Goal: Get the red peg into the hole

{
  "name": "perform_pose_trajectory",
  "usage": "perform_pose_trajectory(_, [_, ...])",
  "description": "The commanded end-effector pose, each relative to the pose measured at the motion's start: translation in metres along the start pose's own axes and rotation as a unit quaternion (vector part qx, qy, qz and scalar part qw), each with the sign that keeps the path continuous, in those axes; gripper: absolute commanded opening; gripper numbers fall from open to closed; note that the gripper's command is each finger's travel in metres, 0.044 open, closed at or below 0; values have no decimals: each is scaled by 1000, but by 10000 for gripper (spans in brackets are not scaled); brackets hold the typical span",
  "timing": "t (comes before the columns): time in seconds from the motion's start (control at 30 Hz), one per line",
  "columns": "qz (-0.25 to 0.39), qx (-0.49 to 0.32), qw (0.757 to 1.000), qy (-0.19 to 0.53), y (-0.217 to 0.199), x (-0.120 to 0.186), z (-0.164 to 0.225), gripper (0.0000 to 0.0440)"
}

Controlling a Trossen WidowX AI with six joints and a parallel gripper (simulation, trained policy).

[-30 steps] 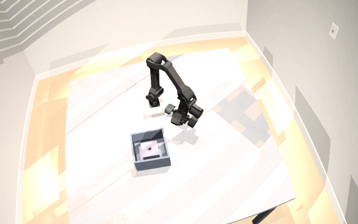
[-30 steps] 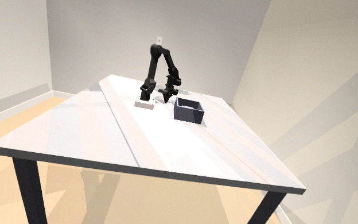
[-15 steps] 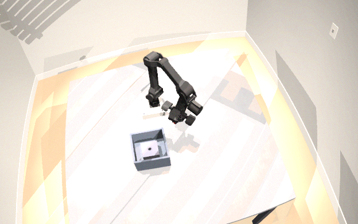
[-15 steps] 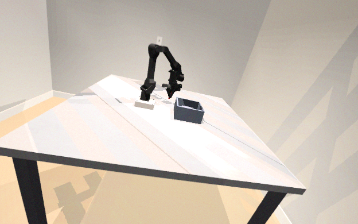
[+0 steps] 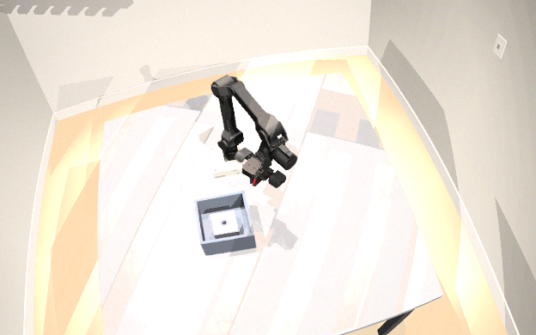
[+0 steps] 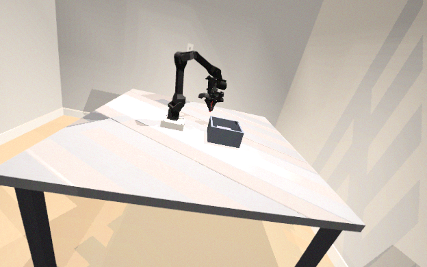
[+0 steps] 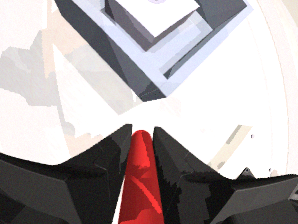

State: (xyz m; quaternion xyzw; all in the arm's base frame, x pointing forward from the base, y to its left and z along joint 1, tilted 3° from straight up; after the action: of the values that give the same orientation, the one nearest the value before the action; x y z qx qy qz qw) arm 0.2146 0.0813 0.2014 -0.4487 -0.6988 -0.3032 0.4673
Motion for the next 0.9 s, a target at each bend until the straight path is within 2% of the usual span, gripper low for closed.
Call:
perform_pose_trajectory(0.0, [-5, -29, 999, -14, 4, 3, -20, 0])
perform_pose_trajectory(0.43, [-1, -91, 995, -33, 16, -18, -74, 0])
perform_pose_trajectory(0.87, [-3, -93, 995, -24, 24, -58, -118, 0])
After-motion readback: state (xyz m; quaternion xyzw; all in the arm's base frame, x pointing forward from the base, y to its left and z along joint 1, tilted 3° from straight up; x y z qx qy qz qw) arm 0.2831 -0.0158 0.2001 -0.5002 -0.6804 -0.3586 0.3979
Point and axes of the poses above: the point midway between the two fingers, 35 mm back from their tips, its own x axis back along the fingers, its own y axis across the jaws, z = x × y, the point moved 8 cm from there along x, back along the fingers, and after that the axes turned 15 degrees about -x, right-handed, at the moved point
